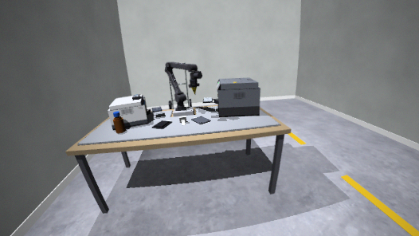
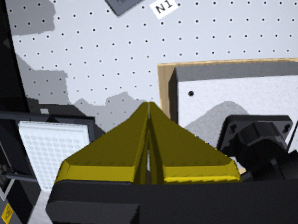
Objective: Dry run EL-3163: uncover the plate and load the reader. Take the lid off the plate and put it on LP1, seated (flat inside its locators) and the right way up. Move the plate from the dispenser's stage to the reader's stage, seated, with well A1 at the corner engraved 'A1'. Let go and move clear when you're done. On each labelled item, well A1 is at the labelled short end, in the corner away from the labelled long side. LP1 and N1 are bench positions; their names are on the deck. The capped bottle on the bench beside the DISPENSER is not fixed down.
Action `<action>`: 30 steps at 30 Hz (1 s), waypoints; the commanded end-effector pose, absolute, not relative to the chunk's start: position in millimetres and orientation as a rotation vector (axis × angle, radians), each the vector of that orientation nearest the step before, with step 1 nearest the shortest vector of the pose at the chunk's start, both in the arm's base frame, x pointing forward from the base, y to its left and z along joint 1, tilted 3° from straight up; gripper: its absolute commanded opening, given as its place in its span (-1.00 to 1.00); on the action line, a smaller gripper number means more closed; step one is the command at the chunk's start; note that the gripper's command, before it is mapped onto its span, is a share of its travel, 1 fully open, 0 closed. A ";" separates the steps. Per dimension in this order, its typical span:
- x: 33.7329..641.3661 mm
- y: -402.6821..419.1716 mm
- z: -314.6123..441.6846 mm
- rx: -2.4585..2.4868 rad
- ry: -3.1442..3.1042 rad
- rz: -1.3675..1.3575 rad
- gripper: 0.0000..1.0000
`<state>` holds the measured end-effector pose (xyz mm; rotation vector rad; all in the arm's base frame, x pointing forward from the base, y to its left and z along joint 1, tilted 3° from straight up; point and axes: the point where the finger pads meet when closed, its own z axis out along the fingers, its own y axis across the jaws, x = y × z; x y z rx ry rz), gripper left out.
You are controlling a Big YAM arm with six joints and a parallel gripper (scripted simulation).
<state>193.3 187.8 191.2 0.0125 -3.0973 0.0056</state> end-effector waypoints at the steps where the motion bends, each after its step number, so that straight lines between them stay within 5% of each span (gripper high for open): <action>1: 194.9 170.8 193.8 0.115 -3.095 0.002 -1.00; 30: 227.0 78.0 186.7 0.184 -3.090 0.006 -1.00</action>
